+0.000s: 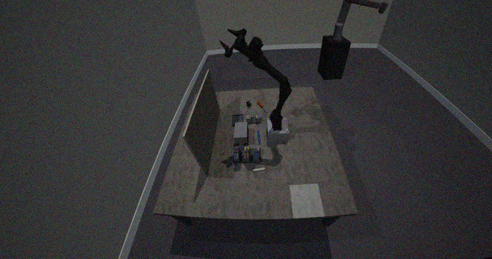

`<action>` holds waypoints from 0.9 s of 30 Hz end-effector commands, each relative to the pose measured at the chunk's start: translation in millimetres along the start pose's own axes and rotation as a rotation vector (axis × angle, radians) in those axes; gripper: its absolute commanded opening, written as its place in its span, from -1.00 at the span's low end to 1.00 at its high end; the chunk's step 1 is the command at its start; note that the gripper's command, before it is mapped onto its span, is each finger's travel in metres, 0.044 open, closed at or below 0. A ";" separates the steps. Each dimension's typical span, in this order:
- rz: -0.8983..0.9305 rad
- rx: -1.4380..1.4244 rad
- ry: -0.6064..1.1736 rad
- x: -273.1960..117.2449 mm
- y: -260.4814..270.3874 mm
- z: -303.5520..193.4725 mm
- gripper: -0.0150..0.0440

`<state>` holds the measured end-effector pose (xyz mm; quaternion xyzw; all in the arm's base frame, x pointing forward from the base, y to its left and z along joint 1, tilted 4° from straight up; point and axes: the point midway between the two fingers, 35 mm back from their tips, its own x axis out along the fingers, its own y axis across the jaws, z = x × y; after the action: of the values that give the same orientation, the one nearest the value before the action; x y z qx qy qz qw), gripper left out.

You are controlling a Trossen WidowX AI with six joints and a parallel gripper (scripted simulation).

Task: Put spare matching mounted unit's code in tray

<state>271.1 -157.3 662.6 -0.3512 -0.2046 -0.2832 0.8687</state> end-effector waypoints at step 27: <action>0.537 0.353 0.666 -15.5 217.6 -164.4 1.00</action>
<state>411.4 -147.7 472.6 -0.1637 0.0820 -0.1229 0.9754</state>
